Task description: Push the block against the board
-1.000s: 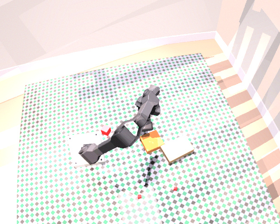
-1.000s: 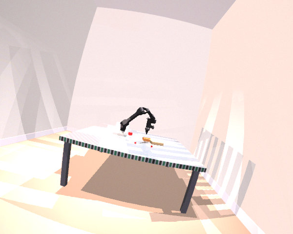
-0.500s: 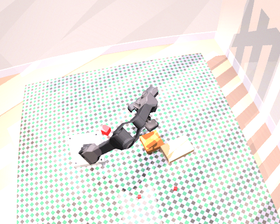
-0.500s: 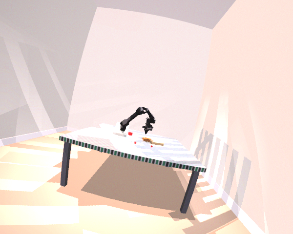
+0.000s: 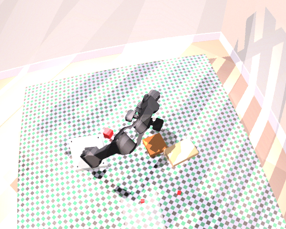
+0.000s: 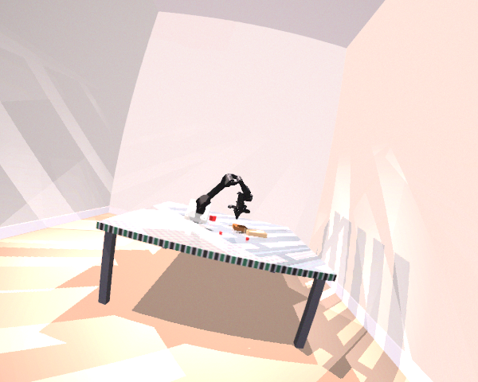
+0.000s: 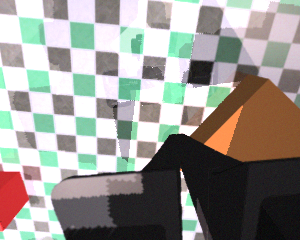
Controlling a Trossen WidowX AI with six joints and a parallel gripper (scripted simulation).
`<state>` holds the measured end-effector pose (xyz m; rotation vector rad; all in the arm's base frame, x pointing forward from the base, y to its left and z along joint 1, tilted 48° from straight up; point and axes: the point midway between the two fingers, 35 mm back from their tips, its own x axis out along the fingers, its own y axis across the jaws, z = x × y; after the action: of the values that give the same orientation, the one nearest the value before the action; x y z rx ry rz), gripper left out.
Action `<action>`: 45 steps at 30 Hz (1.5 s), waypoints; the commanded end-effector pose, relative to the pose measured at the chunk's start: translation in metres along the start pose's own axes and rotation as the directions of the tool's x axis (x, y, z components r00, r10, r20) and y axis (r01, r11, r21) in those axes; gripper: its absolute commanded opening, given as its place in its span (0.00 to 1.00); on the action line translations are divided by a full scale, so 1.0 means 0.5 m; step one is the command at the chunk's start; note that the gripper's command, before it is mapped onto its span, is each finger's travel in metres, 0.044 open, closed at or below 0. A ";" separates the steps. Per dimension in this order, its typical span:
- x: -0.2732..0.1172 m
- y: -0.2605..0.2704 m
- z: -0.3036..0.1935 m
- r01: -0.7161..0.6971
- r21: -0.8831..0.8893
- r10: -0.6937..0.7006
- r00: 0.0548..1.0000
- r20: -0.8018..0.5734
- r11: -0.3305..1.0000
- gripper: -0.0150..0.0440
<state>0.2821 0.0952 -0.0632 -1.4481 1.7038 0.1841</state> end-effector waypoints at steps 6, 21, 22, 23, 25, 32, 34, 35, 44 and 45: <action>0.001 0.007 -0.014 -0.003 -0.291 0.003 1.000 0.000 0.957 0.25; 0.059 0.010 -0.025 -0.002 -0.583 0.003 1.000 0.000 0.813 0.25; 0.069 0.010 -0.026 -0.002 -0.610 0.002 1.000 0.000 0.792 0.25; 0.079 0.011 -0.027 -0.002 -0.637 0.002 1.000 -0.001 0.771 0.25; 0.099 0.012 -0.031 -0.002 -0.688 0.002 1.000 -0.002 0.725 0.25; 0.113 0.013 -0.035 -0.003 -0.724 0.001 1.000 -0.003 0.690 0.25; 0.113 0.011 -0.036 -0.003 -0.724 0.001 1.000 -0.003 0.690 0.25; 0.113 0.009 -0.037 -0.003 -0.724 0.001 1.000 -0.002 0.690 0.25; 0.112 -0.013 -0.055 -0.002 -0.725 0.002 1.000 -0.001 0.689 0.25; 0.112 -0.016 -0.057 -0.002 -0.725 0.002 1.000 -0.001 0.689 0.25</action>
<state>0.2765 0.0381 -0.0841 -1.9988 1.7052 0.9587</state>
